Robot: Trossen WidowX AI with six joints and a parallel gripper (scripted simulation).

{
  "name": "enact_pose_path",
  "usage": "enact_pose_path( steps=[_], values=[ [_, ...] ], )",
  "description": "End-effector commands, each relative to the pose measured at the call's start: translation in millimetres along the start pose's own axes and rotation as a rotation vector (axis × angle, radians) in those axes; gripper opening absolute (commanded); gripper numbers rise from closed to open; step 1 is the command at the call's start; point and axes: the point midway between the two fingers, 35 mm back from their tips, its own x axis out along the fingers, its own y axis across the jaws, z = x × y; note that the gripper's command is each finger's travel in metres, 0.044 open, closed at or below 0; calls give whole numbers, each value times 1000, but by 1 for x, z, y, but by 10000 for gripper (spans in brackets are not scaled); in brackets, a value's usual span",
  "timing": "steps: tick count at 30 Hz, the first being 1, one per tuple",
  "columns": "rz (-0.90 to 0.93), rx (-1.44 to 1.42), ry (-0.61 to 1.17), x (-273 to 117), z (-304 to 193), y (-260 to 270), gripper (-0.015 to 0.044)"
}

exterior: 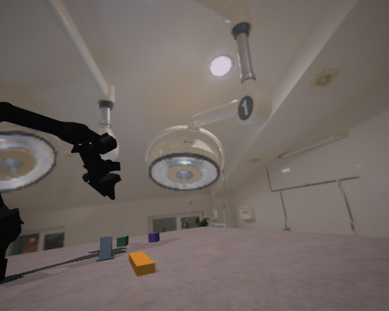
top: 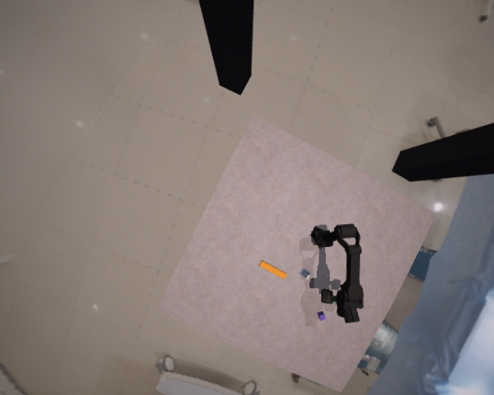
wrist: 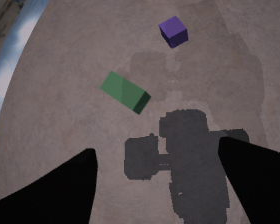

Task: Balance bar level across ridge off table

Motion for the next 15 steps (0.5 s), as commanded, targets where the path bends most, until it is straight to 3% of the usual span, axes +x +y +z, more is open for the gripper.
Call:
enact_pose_path(
  steps=[1,15],
  values=[
    [-39,-39,0,0,7,-14,315],
    [-169,-279,83,5,22,-78,315]
  ],
)
